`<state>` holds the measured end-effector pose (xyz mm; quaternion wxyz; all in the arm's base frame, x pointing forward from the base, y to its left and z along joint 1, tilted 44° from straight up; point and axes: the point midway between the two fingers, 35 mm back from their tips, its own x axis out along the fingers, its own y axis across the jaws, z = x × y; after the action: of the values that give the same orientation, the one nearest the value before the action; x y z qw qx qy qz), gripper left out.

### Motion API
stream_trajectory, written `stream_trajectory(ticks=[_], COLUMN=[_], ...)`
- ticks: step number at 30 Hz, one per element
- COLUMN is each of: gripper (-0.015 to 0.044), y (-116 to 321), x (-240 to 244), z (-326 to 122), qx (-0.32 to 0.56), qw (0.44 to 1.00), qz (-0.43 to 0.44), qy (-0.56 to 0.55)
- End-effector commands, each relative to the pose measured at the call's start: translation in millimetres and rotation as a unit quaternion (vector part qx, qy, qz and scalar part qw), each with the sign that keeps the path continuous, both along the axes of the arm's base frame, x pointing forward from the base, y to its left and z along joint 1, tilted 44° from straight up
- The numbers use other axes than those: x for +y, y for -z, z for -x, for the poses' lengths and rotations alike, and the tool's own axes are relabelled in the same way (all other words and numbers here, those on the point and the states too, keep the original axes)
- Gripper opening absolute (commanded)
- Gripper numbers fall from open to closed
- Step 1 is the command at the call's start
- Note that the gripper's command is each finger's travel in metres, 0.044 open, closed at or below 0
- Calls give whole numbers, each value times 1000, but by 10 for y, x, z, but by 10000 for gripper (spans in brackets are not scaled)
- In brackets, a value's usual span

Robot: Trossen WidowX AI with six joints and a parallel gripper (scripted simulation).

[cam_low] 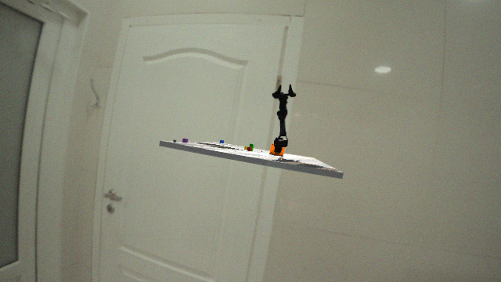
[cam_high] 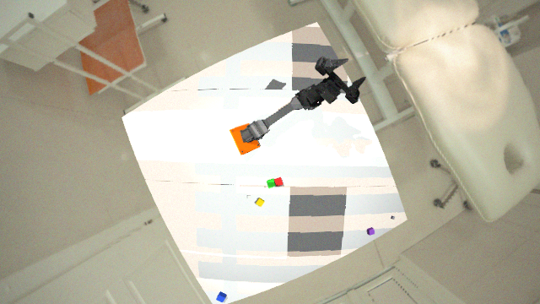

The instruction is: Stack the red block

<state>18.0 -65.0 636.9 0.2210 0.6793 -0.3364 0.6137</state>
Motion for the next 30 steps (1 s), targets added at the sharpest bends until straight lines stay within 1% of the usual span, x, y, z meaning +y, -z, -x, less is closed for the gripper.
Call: stream_trajectory(ticks=[1, 2, 5, 10, 15, 20, 24, 30], gripper=[426, 440, 440, 440, 440, 440, 440, 440], y=[2, 9, 74, 397, 703, 1082, 1441, 1944], x=[-15, -61, -368, -1060, -1255, -1485, -1513, -1568], z=[-9, -37, -245, -900, -1401, -1872, -2291, -2723], qx=[1, 5, 32, 107, 162, 218, 254, 308], qw=[1000, 1000, 997, 968, 931, 879, 831, 753], qz=[-2, -9, -56, -179, -251, -331, -378, -458], qy=[-2, -7, -43, -140, -212, -264, -318, -358])
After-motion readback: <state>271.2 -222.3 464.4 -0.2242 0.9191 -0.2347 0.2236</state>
